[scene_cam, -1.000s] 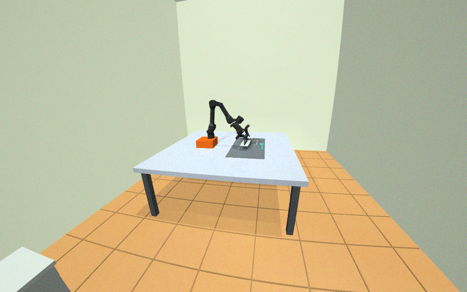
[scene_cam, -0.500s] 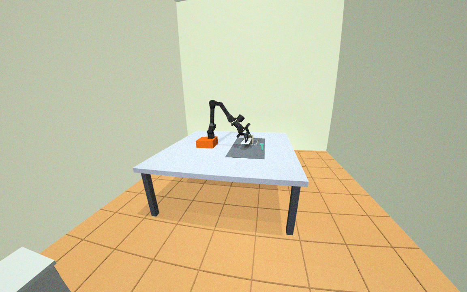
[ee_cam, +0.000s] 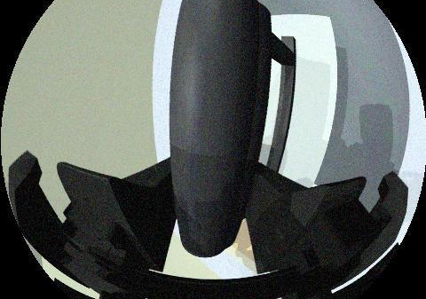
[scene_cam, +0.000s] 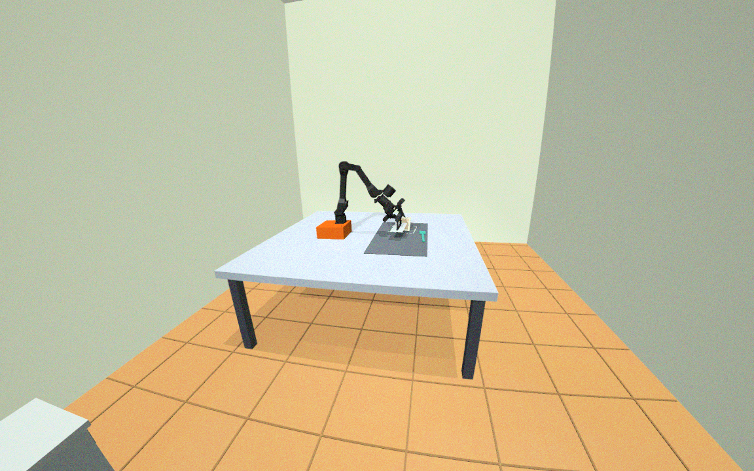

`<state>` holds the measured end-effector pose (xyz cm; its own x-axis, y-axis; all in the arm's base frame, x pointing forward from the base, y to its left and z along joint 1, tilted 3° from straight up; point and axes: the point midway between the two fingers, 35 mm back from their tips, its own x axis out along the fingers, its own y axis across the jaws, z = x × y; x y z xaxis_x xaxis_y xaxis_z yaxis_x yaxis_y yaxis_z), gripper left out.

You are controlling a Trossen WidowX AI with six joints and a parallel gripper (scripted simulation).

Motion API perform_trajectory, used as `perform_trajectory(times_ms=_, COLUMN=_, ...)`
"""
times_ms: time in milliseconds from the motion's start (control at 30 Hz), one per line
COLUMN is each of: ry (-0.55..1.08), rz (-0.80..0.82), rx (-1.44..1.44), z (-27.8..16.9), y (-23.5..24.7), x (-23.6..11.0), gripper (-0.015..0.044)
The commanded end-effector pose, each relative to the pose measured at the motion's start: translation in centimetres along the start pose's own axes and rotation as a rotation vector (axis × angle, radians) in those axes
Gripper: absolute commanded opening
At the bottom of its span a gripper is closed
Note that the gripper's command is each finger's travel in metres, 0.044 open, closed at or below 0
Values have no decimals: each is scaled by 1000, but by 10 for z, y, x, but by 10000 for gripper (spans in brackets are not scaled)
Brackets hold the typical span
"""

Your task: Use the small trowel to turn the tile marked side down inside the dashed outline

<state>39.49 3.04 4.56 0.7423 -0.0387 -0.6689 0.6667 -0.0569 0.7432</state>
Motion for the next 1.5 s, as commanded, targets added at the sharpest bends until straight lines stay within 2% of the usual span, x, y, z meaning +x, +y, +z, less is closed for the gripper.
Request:
perform_trajectory(times_ms=0, ry=-2, rz=15, rx=3, z=9, y=10, x=-3, gripper=0)
perform_trajectory(times_ms=400, ry=-5, rz=17, rx=-1, z=58, y=28, x=-20, gripper=0)
perform_trajectory(times_ms=1467, ry=-5, rz=17, rx=-1, z=59, y=28, x=-21, gripper=0)
